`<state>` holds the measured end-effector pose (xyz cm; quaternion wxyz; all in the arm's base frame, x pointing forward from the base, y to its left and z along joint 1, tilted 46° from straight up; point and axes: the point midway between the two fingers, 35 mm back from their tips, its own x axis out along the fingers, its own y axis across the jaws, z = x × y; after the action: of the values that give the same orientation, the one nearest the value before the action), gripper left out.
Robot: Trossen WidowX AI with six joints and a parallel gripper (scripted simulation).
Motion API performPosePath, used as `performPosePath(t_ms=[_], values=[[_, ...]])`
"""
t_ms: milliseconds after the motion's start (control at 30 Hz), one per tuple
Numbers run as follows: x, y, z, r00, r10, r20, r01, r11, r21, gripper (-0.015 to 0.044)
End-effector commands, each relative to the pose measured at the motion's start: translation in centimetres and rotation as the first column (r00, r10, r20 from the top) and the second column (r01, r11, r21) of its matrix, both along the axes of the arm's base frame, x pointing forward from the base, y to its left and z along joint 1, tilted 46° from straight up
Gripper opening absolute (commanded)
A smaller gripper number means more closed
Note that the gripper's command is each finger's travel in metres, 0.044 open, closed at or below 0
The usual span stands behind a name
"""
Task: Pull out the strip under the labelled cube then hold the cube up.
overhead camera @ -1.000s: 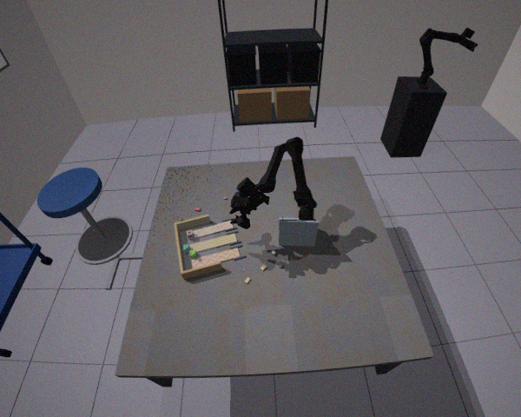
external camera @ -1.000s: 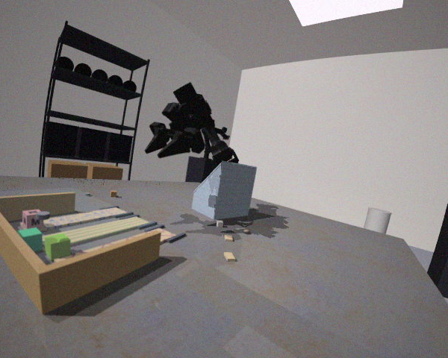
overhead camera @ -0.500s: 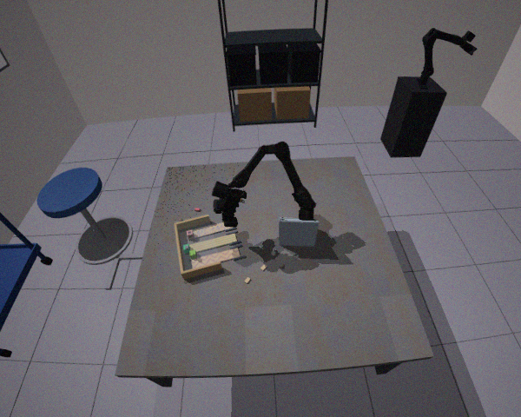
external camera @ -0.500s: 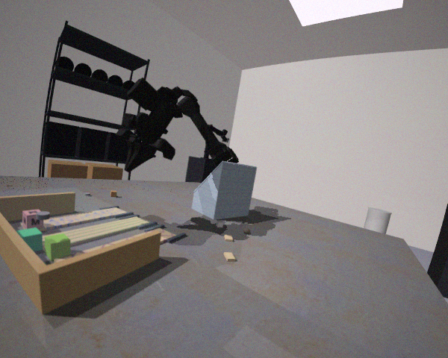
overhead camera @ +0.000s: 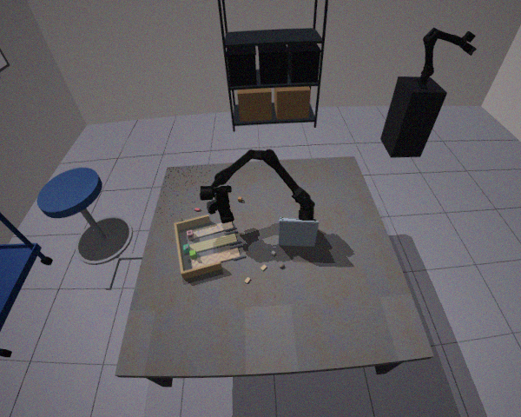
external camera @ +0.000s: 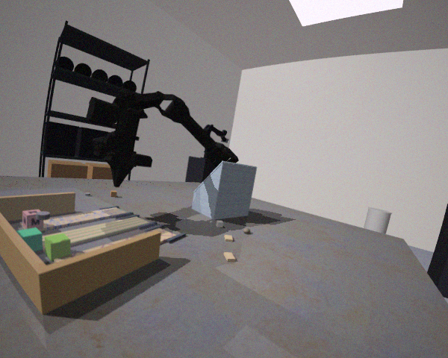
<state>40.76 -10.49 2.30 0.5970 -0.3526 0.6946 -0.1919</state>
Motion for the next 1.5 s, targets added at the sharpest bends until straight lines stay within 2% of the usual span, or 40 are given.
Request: performPosePath(t_ms=[0, 1467], values=[[-0.1, -0.7, 0.2, 0.999, -0.03, -0.034, 0.03, 0.999, 0.012, 0.0], [-0.6, -5.8, -4.2, 0.999, -0.03, -0.035, 0.03, 1.0, 0.009, 0.0]])
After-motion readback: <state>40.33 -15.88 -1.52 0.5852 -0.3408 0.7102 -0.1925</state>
